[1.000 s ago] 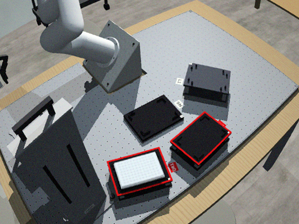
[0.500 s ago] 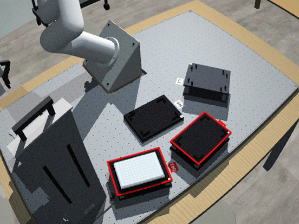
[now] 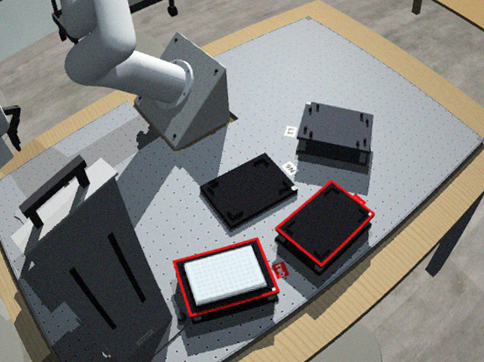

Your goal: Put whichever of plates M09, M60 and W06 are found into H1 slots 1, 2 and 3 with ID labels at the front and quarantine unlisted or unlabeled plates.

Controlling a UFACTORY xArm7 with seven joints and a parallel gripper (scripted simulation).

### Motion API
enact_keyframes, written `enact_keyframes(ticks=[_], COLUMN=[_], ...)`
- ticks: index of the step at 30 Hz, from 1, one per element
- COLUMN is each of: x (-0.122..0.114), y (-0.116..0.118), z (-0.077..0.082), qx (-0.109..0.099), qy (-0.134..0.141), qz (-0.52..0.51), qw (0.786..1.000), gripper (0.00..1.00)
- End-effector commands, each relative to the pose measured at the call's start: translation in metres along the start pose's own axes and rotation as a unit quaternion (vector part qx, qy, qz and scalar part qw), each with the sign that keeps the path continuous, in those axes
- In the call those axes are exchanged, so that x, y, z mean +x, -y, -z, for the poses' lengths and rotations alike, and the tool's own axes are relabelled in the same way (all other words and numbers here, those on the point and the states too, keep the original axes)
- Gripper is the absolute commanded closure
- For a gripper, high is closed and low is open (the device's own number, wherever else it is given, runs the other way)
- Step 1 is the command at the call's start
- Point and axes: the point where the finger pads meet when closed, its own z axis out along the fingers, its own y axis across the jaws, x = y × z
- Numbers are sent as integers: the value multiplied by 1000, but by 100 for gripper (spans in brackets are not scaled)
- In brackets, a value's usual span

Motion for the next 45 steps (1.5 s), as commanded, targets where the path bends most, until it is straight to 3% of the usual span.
enact_keyframes(ticks=[1,12,21,30,32,45], x=[0,0,0,0,0,0], y=[-1,-1,-1,-1,-1,-1], z=[-5,-23,-23,-23,-23,-23], qx=[-2,-2,-2,-2,-2,-2], qy=[-1,0,0,-75,-75,-182], qz=[0,0,0,0,0,0], qw=[1000,1000,1000,997,997,983], gripper=[0,0,0,0,0,0])
